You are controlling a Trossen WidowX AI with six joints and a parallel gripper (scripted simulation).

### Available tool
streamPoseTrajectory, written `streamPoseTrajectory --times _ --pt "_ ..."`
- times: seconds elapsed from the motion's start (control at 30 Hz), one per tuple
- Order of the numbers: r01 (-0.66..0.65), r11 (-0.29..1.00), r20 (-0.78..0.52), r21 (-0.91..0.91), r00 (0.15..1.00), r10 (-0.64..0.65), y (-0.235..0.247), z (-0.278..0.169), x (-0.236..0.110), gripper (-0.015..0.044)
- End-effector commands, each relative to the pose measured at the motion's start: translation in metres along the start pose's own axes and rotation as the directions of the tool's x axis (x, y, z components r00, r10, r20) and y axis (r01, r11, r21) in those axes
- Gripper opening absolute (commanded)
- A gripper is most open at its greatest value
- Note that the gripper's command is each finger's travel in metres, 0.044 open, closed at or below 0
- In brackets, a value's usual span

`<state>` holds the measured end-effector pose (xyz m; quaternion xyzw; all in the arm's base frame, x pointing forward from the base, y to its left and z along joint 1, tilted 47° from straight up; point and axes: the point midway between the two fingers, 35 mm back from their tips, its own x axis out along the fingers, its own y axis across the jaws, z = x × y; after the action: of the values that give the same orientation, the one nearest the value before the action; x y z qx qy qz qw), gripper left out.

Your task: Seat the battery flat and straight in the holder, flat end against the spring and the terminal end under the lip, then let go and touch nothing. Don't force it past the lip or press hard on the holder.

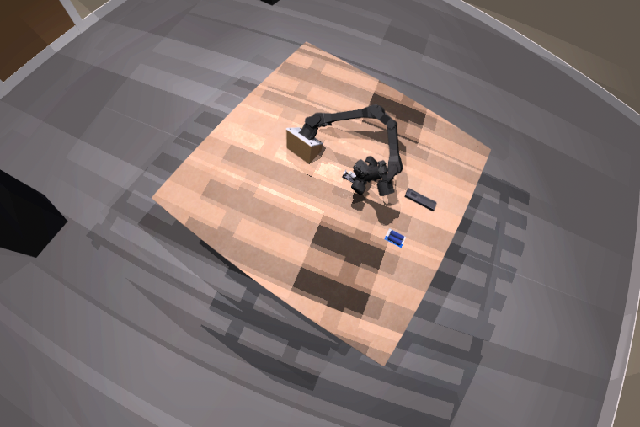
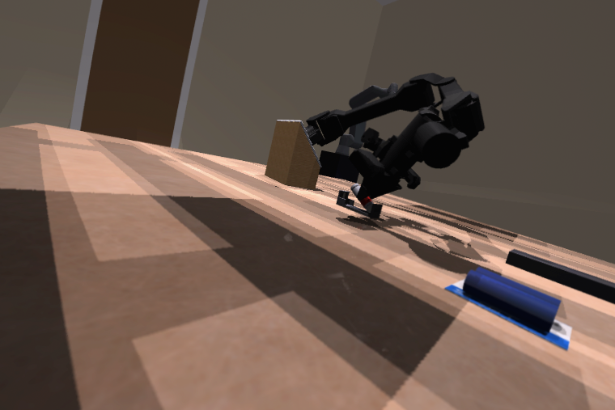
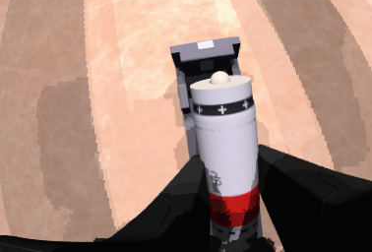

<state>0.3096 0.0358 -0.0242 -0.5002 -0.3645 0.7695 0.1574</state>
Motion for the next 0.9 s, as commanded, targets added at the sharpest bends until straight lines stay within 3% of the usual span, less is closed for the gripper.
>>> streamPoseTrajectory --times 0.0,0.87 --pt "-0.001 1.000 -0.012 0.001 1.000 0.001 0.0016 -0.0047 -0.0007 0.0067" --pt "-0.011 1.000 -0.139 0.013 0.990 0.012 0.0054 -0.0047 0.0054 0.0067"
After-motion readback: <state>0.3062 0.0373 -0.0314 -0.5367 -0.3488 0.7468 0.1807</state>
